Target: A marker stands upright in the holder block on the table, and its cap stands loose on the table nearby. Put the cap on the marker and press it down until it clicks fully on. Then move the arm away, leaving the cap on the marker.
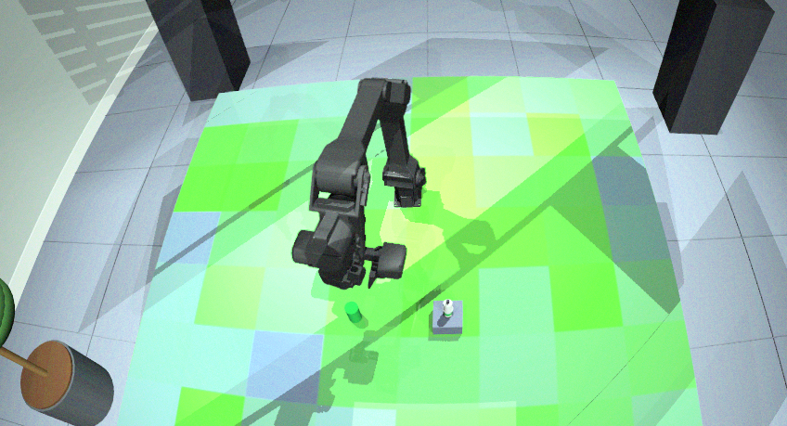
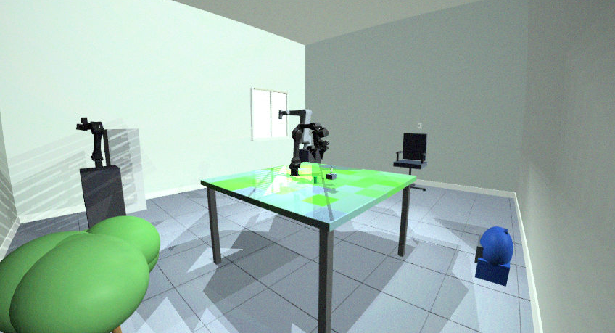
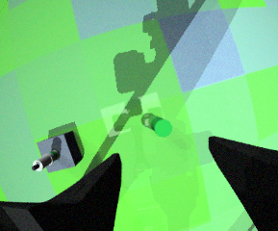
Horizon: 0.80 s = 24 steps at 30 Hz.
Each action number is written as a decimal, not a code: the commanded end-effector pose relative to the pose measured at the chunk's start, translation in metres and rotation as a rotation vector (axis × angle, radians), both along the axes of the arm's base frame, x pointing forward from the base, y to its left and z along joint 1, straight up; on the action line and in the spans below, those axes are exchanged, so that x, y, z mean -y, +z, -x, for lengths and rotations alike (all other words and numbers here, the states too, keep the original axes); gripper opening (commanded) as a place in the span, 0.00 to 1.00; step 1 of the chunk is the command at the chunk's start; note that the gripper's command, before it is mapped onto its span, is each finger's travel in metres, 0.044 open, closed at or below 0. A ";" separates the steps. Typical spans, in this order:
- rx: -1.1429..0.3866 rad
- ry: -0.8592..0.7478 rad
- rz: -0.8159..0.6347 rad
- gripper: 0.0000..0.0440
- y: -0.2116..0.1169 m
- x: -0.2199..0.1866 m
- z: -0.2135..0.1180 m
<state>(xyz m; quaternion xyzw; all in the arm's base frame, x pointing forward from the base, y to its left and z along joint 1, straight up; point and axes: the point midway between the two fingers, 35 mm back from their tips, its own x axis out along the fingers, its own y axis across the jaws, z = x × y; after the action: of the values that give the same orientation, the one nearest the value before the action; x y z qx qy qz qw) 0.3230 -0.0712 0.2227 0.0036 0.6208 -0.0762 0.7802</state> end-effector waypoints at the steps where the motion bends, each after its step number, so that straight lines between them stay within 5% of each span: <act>1: -0.018 -0.009 -0.015 0.72 -0.006 0.003 -0.002; 24: -0.168 -0.067 -0.101 0.71 -0.056 0.026 -0.007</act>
<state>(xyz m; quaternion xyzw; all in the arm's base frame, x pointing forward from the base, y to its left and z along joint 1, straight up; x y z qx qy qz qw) 0.3307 -0.0968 0.1719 0.0536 0.6810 -0.0759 0.7264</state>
